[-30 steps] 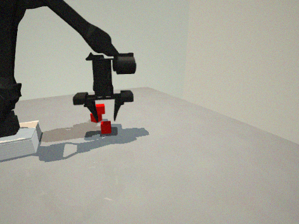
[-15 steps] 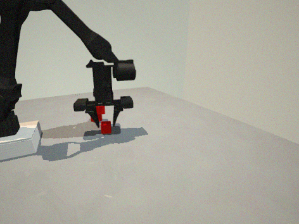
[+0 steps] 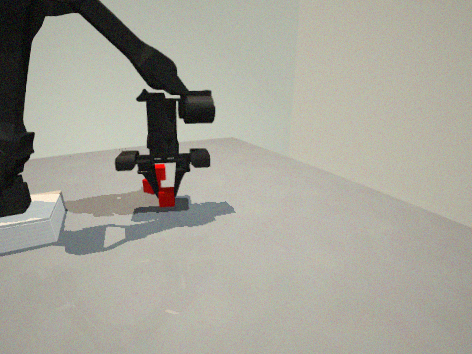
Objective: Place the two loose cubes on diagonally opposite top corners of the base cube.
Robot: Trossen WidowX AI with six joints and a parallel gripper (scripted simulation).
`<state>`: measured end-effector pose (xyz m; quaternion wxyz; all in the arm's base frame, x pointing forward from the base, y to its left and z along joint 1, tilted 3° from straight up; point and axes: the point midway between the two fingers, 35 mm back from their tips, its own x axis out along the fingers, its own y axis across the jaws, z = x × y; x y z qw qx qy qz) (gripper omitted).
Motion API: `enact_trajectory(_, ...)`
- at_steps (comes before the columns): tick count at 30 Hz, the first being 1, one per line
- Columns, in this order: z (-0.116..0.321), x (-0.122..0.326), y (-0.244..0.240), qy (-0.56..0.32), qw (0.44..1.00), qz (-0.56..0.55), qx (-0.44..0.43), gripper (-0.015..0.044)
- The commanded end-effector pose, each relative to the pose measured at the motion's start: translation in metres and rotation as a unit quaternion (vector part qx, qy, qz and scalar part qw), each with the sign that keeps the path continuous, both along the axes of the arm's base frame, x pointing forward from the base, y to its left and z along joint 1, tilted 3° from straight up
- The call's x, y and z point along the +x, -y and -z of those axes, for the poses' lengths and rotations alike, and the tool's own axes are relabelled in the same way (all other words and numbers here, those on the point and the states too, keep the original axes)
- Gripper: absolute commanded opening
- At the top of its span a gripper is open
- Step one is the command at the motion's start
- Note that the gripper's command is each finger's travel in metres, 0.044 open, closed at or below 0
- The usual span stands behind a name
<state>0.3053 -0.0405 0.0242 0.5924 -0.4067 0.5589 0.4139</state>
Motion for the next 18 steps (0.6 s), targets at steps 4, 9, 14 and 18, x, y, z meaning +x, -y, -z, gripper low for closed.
enact_trajectory(4,-0.026,0.004,0.001,0.007,1.000,0.001,0.000,0.0105)
enact_trajectory(9,-0.042,0.004,0.002,0.007,1.000,0.001,0.000,0.0105)
enact_trajectory(14,-0.058,0.003,0.003,0.007,1.000,0.001,0.000,0.0105)
enact_trajectory(18,-0.071,0.002,0.003,0.007,1.000,0.001,0.000,0.0105)
